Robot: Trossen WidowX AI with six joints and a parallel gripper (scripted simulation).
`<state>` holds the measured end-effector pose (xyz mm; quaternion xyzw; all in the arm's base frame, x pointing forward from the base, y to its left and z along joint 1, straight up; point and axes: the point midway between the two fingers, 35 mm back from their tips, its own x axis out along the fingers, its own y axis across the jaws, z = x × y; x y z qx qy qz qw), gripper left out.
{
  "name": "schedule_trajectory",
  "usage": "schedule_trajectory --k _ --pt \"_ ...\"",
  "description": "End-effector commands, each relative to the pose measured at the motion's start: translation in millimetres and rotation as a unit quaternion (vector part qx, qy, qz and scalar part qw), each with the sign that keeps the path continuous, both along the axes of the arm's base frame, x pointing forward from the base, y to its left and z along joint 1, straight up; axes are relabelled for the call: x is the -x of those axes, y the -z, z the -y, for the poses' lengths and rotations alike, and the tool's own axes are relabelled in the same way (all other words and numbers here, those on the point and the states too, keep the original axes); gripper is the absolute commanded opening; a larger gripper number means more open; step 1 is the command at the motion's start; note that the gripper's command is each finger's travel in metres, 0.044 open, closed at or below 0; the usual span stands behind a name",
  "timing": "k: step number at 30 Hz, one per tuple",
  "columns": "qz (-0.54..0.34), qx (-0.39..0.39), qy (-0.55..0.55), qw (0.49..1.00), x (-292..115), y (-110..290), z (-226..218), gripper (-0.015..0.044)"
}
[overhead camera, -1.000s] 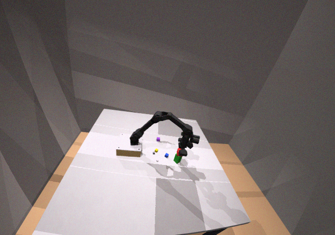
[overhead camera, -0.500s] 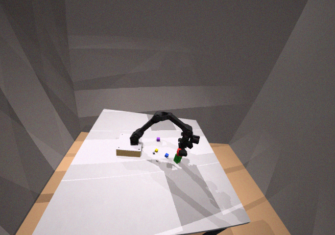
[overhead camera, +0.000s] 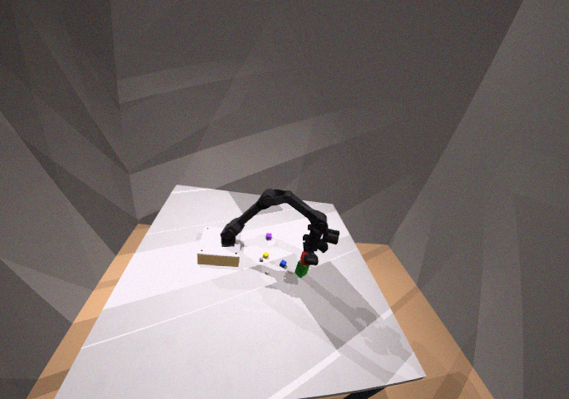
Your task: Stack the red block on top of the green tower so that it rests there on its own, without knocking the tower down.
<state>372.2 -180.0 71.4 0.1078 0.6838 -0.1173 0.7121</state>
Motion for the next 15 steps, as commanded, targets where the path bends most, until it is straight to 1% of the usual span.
schedule_trajectory --k 1,12,13,15 --pt "0.000 0.000 0.000 1.000 0.1 0.7 -0.1 0.0131" --pt "0.000 0.000 0.000 1.000 0.1 0.7 -0.1 0.0420" --pt "0.000 0.000 0.000 1.000 0.1 0.7 -0.1 0.0440" --pt "0.000 0.000 0.000 1.000 0.1 0.7 -0.1 0.0440"
